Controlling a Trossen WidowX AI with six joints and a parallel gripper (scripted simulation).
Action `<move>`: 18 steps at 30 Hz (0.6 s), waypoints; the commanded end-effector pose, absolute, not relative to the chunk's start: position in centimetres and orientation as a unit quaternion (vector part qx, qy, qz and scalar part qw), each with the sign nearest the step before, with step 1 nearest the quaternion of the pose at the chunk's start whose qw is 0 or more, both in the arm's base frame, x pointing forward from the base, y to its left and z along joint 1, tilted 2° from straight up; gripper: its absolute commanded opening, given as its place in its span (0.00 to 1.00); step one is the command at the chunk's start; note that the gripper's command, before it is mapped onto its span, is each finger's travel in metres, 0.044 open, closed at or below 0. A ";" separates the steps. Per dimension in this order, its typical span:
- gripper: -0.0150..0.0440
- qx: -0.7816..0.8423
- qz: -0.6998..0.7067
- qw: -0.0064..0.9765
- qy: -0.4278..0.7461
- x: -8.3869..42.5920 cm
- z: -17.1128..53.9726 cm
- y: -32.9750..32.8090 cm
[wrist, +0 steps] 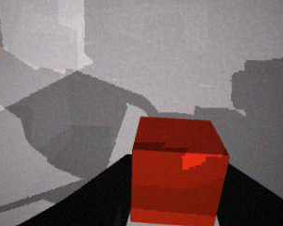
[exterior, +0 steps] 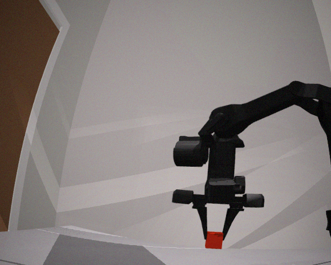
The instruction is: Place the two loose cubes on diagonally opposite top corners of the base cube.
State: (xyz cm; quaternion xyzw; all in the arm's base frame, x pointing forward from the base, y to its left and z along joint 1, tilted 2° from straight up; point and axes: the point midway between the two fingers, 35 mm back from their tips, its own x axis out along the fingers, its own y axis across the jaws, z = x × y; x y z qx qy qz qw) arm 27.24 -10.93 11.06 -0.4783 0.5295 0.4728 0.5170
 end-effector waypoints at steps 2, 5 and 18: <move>0.43 -0.481 0.469 0.518 0.530 27.1 12.8 -10.9; 0.43 -0.481 0.468 0.519 0.530 27.1 12.9 -10.8; 0.43 -0.423 0.410 0.567 0.575 28.2 12.7 -6.9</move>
